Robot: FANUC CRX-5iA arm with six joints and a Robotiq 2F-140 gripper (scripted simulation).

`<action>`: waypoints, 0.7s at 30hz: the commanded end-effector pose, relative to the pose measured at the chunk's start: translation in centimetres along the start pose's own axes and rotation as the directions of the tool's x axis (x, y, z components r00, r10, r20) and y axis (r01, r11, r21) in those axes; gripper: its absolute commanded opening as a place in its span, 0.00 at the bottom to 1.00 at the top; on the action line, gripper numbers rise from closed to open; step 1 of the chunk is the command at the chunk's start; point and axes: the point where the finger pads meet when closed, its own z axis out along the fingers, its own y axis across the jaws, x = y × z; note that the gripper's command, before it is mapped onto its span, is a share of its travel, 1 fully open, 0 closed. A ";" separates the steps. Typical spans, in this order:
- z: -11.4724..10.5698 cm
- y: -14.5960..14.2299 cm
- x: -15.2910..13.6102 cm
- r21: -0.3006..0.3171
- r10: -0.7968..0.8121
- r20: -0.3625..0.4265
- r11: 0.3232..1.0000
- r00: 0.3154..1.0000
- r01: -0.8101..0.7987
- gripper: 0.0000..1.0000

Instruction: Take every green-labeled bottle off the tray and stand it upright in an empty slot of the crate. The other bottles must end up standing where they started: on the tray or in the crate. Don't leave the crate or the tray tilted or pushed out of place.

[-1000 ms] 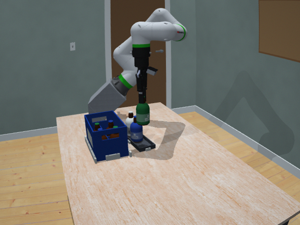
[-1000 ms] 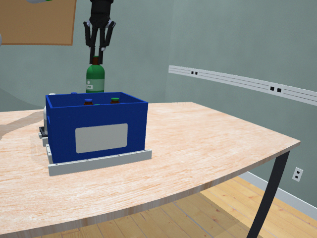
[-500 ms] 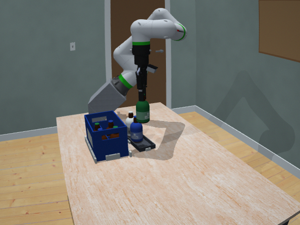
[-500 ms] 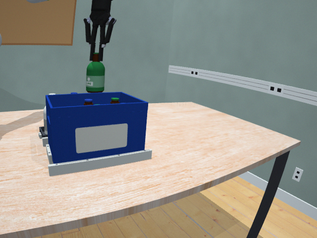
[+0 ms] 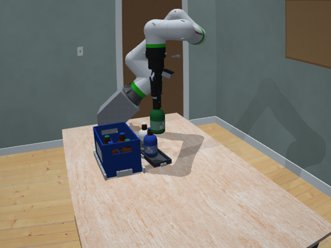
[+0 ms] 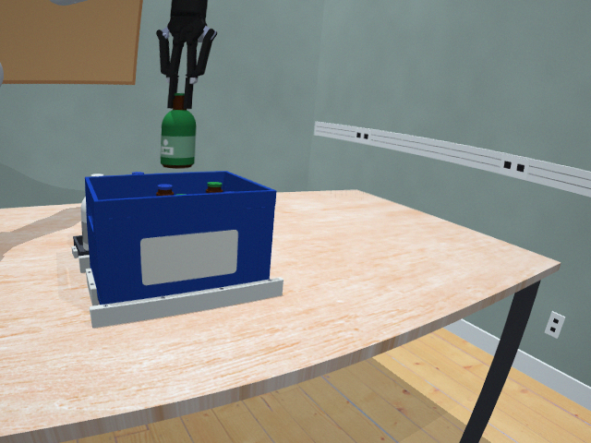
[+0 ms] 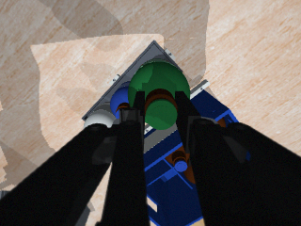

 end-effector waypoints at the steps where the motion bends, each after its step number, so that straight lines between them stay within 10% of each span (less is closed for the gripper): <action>1: -0.3 0.0 0.0 -0.002 0.000 0.001 1.000 1.000 0.000 0.10; 21: -1.2 0.0 0.0 -0.002 0.000 0.001 1.000 1.000 0.000 0.10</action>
